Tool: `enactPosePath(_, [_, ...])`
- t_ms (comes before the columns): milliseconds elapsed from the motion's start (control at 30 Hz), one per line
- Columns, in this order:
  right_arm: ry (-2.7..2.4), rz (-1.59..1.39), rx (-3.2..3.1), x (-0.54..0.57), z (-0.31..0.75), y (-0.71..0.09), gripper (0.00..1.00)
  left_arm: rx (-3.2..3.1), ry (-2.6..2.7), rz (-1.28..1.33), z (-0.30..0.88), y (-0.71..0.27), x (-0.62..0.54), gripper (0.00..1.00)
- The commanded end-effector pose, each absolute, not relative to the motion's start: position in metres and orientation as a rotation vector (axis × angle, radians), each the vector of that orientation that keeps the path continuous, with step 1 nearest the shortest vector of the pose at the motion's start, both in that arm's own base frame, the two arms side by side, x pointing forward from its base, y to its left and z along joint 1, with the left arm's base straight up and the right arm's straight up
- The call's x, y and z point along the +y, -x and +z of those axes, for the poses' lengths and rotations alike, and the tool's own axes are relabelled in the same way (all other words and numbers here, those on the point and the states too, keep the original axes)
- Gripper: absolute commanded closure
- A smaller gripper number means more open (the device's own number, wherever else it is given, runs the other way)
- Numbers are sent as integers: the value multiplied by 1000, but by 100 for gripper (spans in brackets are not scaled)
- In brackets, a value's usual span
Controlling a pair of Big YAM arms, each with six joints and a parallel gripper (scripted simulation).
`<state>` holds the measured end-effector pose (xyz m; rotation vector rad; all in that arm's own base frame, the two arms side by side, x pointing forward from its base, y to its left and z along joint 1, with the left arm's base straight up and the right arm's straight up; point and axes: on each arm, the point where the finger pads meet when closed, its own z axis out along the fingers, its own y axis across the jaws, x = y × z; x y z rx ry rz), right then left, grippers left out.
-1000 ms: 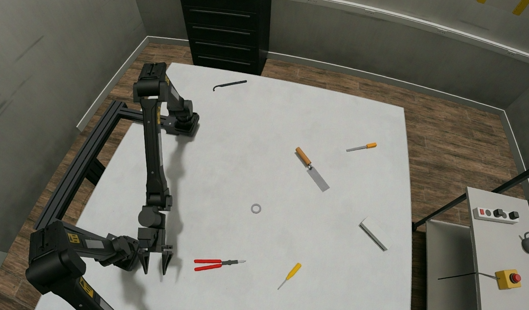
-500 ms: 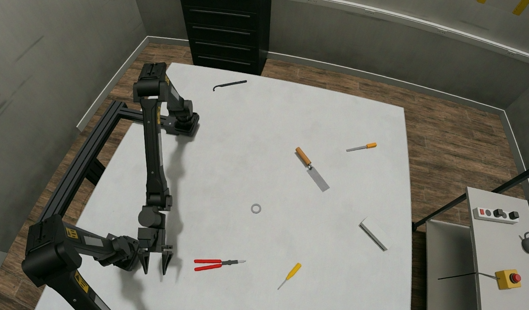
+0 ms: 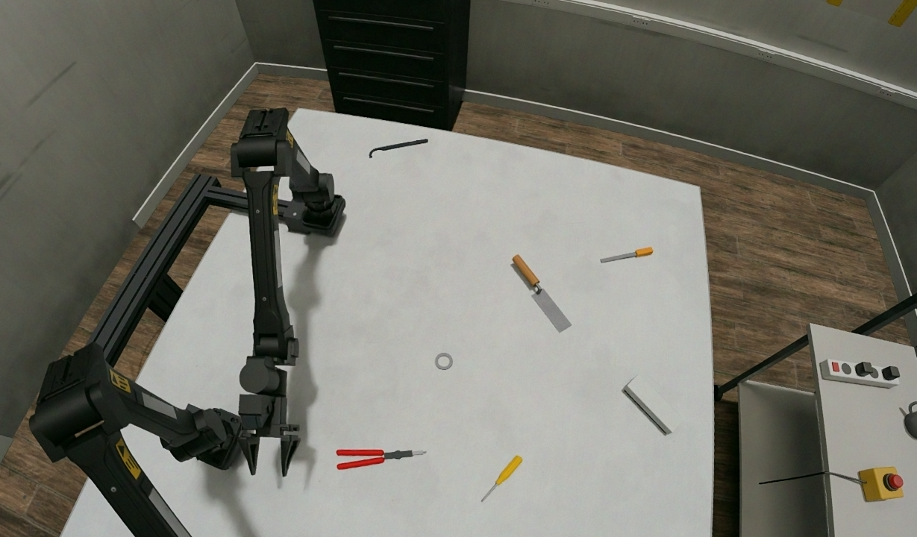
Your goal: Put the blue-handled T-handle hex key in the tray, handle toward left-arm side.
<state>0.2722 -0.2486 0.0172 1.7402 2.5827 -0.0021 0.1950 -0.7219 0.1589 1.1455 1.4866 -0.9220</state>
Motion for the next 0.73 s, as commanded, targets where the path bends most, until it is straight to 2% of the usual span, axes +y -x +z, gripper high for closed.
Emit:
enactPosePath(0, [-1751, -3, 2575, -253, 26, -282, 35, 1443, -1094, -944, 186, -207, -741, 35])
enactPosePath(700, [-1743, -4, 2574, -253, 27, -281, 35, 1443, -1094, -944, 186, -207, -741, 35])
